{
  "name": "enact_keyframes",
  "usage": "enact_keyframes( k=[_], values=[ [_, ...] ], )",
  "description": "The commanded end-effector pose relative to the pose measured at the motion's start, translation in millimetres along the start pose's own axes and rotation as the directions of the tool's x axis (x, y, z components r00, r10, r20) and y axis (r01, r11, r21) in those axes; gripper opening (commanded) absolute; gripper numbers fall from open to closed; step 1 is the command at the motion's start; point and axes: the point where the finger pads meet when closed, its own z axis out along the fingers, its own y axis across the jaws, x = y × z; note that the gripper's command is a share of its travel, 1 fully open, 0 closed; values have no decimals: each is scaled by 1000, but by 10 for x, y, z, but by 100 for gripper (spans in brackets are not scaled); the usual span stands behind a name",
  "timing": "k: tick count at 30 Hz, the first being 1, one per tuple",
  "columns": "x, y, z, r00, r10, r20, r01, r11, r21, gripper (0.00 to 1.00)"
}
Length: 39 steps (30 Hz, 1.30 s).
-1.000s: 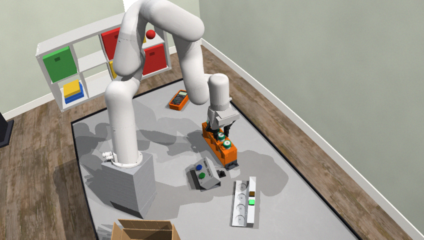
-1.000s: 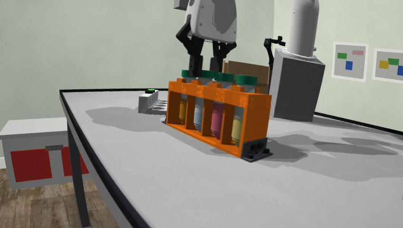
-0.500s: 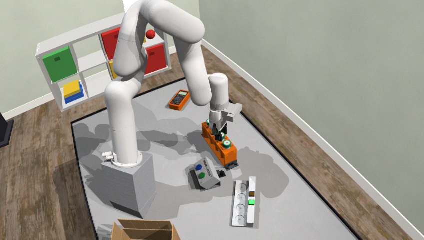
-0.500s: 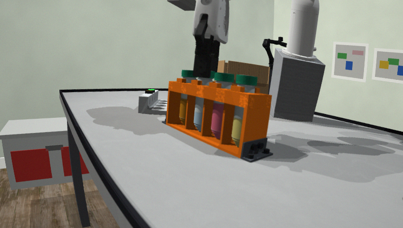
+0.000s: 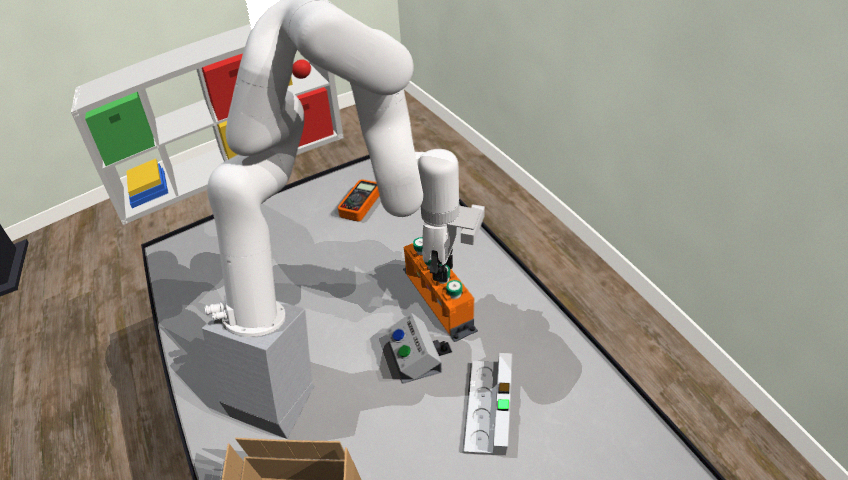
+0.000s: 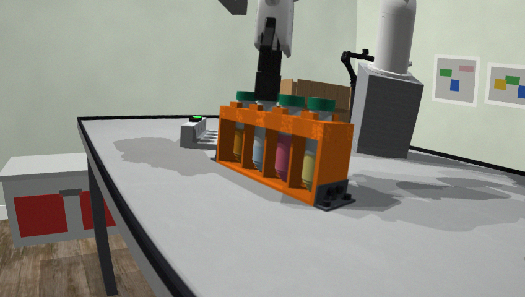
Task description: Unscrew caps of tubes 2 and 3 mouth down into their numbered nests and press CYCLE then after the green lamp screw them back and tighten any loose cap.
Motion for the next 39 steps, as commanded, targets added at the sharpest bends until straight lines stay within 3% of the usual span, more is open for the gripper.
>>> enact_keyframes(
  k=[1,9,13,18,24,26,32,39],
  values=[
    [8,-5,-5,1000,-2,1,2,1000,7,0],
    [8,-5,-5,1000,-2,1,2,1000,7,0],
    [8,-4,-4,980,197,2,-197,980,6,0],
    [8,-5,-2,901,433,4,-433,901,6,0],
    [8,-4,0,748,663,6,-663,748,5,0],
    [8,-4,0,748,663,6,-663,748,5,0],
    [9,-5,3,502,865,6,-865,502,3,0],
    [9,-5,5,210,978,10,-978,210,2,0]
  ],
)
